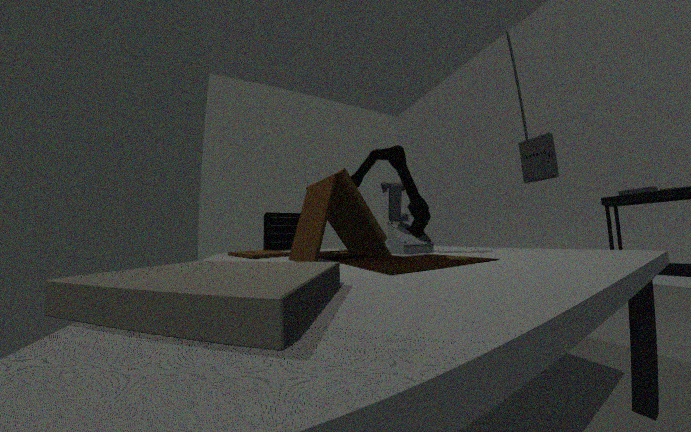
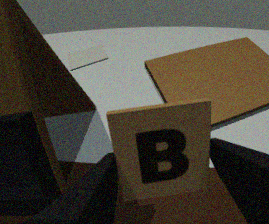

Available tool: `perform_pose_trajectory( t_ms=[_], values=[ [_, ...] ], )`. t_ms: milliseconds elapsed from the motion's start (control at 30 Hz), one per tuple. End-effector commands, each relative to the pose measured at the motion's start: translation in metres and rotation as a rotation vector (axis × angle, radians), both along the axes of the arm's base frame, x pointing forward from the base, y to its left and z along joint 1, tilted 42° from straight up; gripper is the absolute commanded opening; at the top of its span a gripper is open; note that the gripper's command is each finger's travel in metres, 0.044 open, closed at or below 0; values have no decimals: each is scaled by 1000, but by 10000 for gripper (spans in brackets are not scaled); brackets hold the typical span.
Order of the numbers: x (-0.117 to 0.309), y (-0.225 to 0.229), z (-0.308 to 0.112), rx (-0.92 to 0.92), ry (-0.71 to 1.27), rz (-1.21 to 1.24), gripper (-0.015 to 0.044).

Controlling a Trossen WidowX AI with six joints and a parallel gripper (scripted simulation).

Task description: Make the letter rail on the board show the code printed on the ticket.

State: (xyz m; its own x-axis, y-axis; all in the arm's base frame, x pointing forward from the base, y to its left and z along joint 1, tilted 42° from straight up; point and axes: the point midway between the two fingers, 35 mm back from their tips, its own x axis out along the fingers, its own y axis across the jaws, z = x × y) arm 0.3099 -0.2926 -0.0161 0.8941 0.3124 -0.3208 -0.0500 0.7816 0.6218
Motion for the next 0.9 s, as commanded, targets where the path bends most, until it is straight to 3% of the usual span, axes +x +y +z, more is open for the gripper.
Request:
perform_pose_trajectory(
  t_ms=[0,867],
  values=[
    [0,2,3,2,-2,-1,0],
    [-1,13,11,3,-1,-1,0]
  ],
)
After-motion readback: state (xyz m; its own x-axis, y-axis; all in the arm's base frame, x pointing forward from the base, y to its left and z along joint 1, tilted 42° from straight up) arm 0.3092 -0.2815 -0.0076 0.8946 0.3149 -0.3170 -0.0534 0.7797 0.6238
